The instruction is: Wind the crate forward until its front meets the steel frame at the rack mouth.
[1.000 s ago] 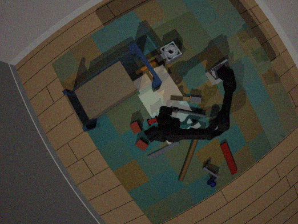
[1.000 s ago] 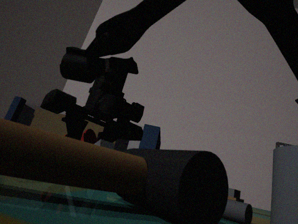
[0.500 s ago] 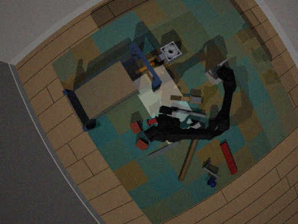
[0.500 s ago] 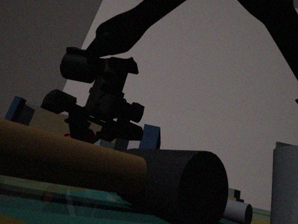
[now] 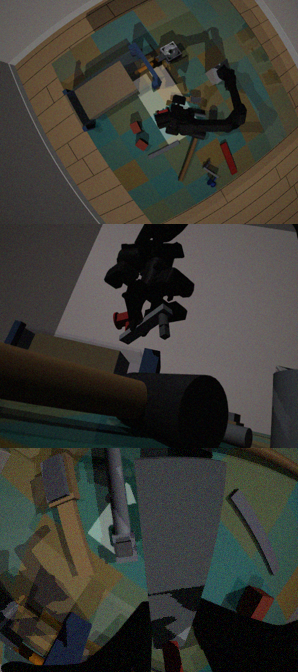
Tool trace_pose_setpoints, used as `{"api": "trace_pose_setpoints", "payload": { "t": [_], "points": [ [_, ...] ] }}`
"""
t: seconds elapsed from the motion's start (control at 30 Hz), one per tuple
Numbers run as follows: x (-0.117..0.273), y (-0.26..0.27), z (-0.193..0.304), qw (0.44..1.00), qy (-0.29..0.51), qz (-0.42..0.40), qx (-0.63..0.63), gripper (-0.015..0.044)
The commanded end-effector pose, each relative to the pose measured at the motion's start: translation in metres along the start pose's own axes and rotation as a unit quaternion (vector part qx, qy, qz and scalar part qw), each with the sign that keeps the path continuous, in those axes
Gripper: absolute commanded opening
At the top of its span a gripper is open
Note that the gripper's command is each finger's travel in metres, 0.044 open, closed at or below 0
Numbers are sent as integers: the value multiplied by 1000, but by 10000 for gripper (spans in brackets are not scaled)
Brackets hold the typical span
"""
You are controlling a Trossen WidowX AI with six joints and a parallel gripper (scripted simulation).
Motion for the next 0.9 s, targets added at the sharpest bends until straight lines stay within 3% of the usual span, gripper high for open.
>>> {"api": "trace_pose_setpoints", "payload": {
  "t": [0.0,0.23,0.87],
  "points": [
    [-6,2,-7,1000,-14,-8,2,0],
    [1,19,4,999,0,-10,-40,0],
    [39,129,48,944,71,-9,-323,0]
  ]
}}
Point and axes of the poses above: the point midway between the two fingers, 35 mm back from their tips, its own x axis back along the fingers, its own y axis across the jaws, z = x × y, the point moved 2 cm from there along x, back along the fingers, and after that the axes turned 9 degrees about x, right-handed, at the moved point
